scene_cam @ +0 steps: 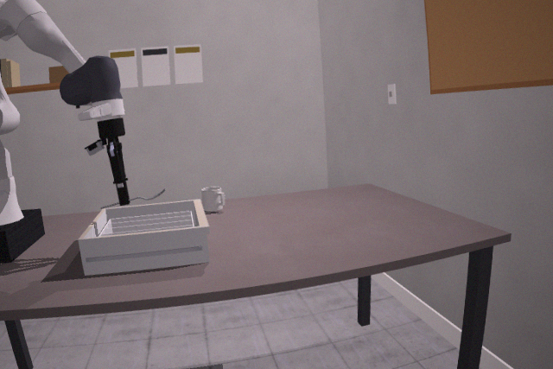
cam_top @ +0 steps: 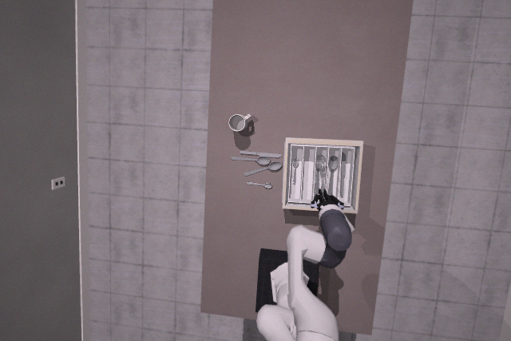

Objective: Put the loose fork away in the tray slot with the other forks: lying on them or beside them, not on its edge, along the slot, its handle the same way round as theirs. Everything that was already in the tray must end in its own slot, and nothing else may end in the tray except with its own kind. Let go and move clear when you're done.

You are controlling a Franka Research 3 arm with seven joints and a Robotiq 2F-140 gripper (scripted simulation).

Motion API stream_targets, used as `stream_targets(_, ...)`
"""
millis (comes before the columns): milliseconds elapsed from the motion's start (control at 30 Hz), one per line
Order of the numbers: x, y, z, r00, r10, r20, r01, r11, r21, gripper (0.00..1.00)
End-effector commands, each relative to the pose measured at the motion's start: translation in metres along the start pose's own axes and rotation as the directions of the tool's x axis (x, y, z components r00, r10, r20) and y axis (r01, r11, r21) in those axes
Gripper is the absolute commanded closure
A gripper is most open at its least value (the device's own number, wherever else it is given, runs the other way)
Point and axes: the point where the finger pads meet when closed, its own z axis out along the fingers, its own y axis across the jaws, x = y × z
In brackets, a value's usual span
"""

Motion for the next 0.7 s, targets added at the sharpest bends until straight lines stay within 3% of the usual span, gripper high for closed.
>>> stream_targets(0, -0.005, -0.001, 0.009, 1.000, -0.009, 0.017, 0.009, 1.000, 0.004, 0.86)
stream_targets(667, -0.001, -0.002, 0.066, 1.000, -0.009, 0.017, 0.009, 1.000, 0.004, 0.86)
